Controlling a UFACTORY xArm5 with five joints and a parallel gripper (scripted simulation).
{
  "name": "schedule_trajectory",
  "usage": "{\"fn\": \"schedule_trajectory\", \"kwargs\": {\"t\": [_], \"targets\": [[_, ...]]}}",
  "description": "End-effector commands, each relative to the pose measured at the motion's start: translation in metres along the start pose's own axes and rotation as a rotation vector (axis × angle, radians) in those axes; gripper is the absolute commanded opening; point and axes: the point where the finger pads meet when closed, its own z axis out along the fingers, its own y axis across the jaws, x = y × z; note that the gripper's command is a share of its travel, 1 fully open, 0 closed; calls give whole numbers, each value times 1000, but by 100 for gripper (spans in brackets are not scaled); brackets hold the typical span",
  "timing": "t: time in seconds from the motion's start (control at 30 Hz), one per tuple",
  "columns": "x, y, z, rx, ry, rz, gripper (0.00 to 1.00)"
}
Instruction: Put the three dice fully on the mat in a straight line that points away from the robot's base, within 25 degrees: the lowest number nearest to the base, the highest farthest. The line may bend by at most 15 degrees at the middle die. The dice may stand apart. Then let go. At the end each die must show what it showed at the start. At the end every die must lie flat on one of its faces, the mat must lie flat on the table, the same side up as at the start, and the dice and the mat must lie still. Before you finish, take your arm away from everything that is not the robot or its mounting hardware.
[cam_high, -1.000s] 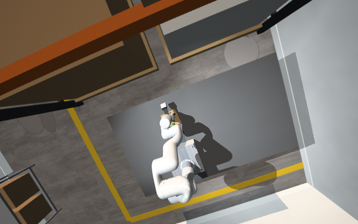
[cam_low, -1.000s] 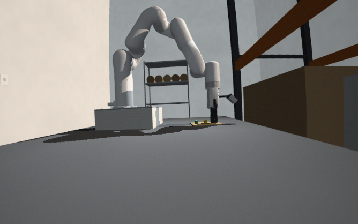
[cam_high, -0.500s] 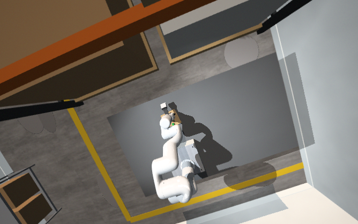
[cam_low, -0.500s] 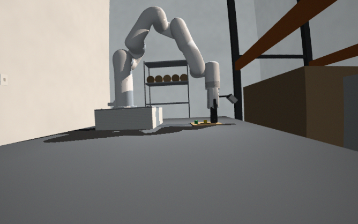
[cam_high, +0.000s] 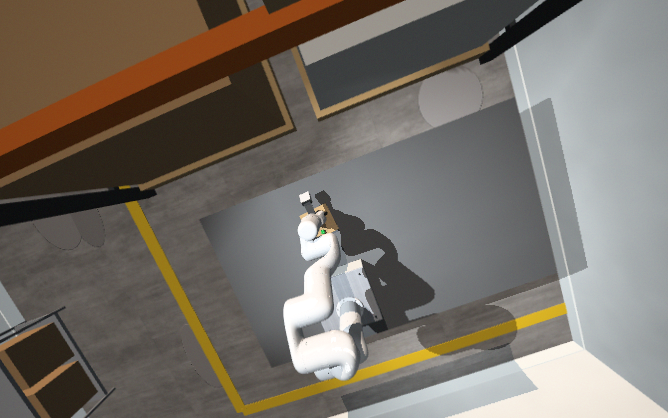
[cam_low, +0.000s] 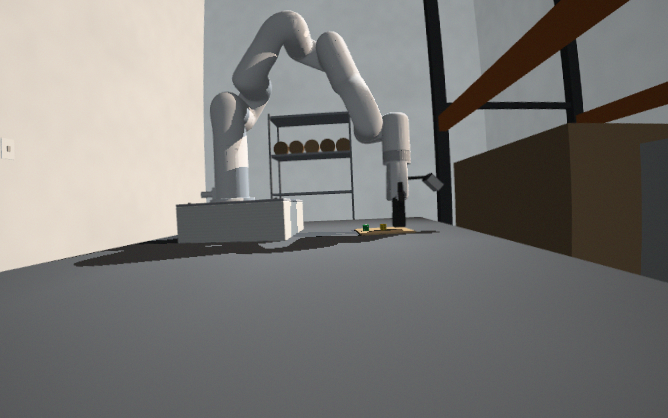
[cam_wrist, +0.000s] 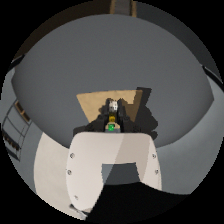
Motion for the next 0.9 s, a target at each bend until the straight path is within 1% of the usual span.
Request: {"fn": "schedule_trajectory", "kwargs": {"t": [0.0, 0.1, 0.3, 0.4, 0.5, 0.87], "targets": [[2, 0, -10, 0, 5, 0, 11], [2, 1, -28, 0, 5, 0, 11], [2, 1, -73, 0, 5, 0, 11], [2, 2, -88, 0, 5, 0, 11], [2, 2, -94, 0, 5, 0, 11], [2, 2, -95, 0, 5, 0, 11]]}}
